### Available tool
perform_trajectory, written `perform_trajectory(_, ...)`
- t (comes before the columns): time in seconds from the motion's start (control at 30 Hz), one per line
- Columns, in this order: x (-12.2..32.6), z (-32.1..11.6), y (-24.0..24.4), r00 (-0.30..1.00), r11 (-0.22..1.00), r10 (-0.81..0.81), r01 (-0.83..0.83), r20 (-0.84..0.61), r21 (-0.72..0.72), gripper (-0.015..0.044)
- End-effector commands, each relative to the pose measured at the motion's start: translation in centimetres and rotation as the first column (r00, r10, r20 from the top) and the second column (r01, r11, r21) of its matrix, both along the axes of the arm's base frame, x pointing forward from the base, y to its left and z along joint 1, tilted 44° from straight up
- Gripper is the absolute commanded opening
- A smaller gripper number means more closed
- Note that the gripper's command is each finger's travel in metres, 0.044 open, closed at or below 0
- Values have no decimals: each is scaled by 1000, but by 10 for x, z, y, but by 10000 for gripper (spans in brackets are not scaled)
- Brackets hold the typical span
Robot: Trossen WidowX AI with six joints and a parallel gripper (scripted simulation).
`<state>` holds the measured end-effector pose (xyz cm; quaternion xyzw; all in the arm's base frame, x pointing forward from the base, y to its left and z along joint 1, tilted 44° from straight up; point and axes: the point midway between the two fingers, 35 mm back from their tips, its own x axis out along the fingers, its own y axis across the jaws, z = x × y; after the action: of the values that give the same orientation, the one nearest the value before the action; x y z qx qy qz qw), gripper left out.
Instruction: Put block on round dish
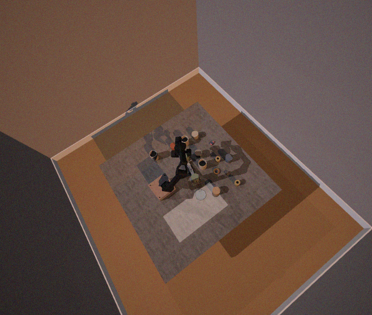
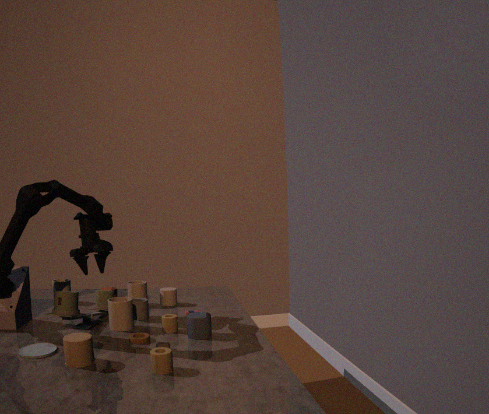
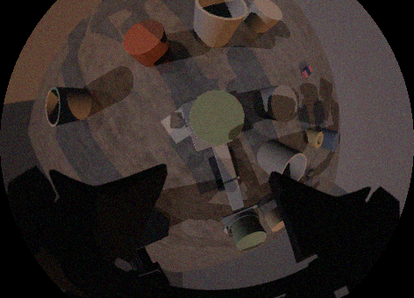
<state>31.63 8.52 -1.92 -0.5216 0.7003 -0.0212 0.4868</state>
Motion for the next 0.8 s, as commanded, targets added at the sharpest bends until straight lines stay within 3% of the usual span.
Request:
perform_trajectory(0.0, 11, -13, -5, 991, 998, 55, -50, -123, 38, 440)
perform_trajectory(0.3, 33, -36, -16, 924, 978, 194, -156, -329, 140, 440)
perform_trajectory(0.77, 32, -47, -26, 922, 977, 197, -158, -332, 142, 440)
